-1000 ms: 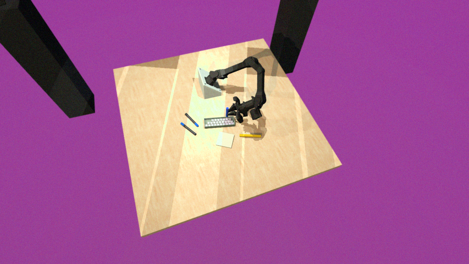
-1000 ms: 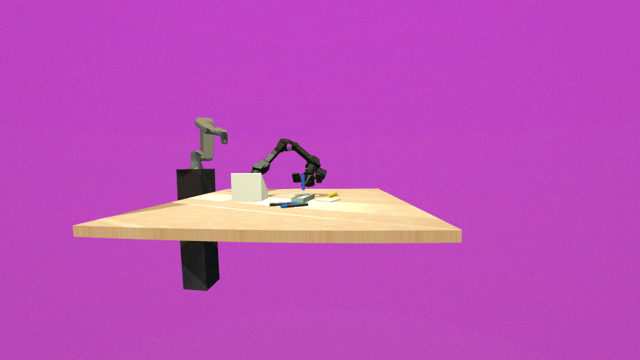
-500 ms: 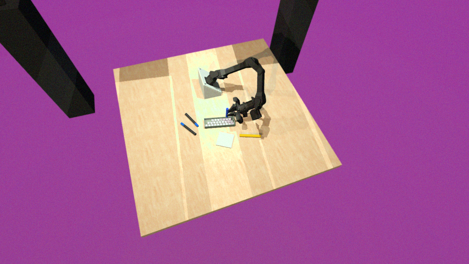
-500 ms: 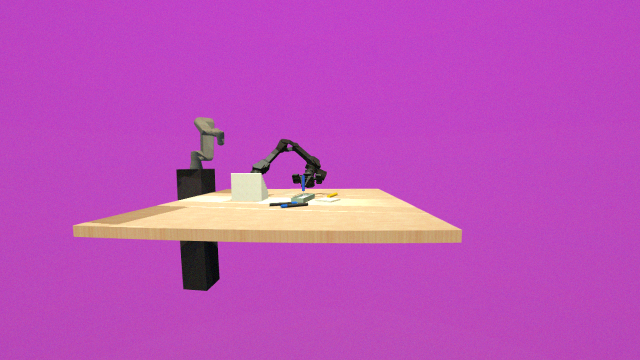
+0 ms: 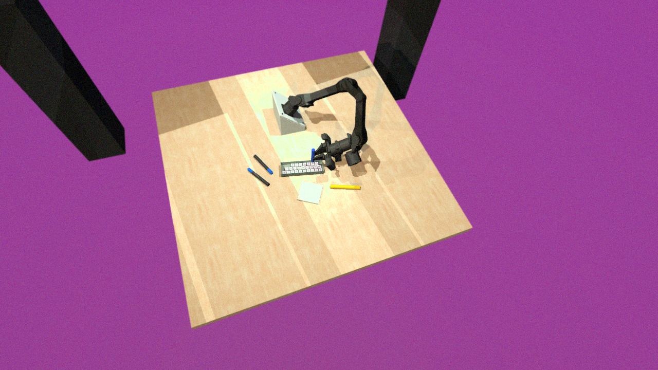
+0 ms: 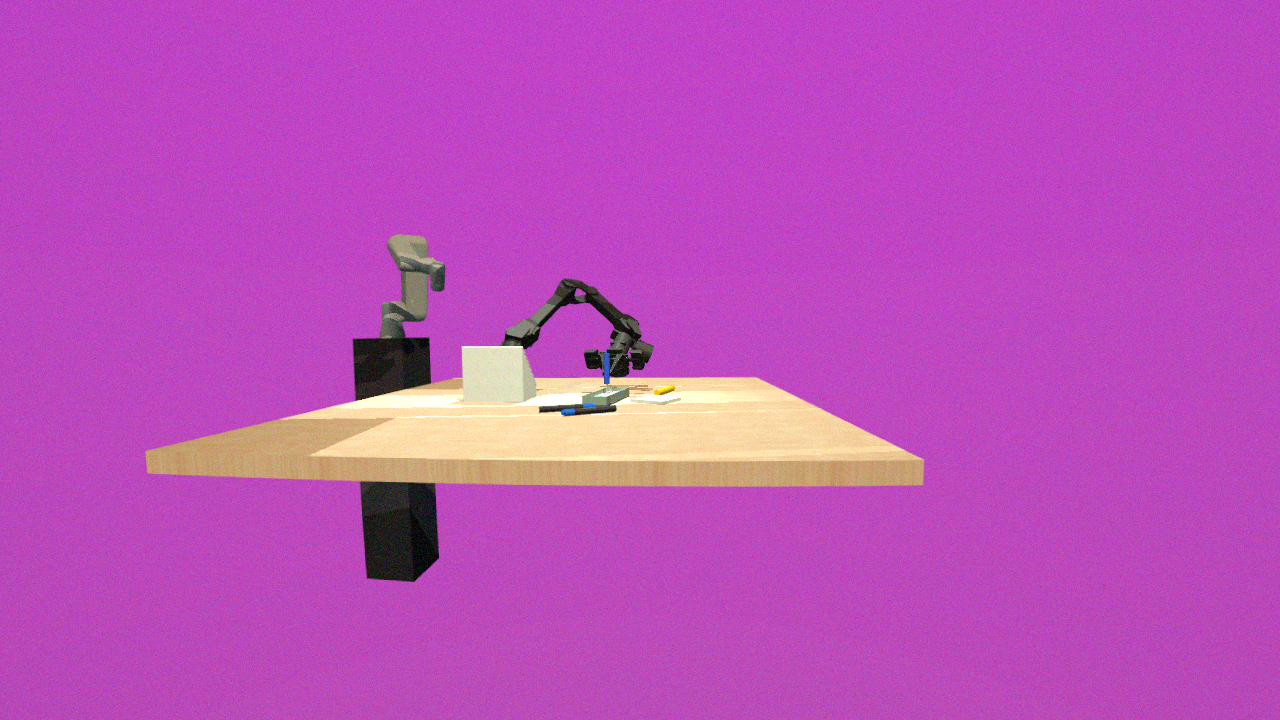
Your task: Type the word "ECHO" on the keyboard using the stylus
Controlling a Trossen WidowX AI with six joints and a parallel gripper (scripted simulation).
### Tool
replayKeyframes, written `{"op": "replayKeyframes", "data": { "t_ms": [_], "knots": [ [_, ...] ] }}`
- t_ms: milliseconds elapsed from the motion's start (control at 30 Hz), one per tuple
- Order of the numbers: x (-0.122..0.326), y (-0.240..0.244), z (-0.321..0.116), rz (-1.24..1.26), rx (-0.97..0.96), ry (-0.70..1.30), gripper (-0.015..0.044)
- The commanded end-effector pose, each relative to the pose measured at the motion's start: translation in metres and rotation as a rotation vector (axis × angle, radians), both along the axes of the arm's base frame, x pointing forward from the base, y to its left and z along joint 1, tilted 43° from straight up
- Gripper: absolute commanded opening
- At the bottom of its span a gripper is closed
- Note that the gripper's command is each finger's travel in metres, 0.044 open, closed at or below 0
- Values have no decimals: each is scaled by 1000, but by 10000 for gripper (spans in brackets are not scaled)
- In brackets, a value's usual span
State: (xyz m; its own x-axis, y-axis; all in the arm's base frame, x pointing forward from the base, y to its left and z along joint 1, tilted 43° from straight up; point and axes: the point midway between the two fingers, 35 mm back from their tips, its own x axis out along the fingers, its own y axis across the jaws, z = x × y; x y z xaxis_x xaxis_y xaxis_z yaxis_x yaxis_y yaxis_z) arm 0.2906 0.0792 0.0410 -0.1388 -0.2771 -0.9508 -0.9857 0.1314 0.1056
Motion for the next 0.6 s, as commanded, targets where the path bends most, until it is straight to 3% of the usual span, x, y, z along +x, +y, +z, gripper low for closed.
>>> {"op": "replayKeyframes", "data": {
  "t_ms": [0, 567],
  "knots": [
    [-1, 2, -3, -5, 2, 3, 81],
    [-1, -19, 19, -5, 1, 2, 81]
  ]
}}
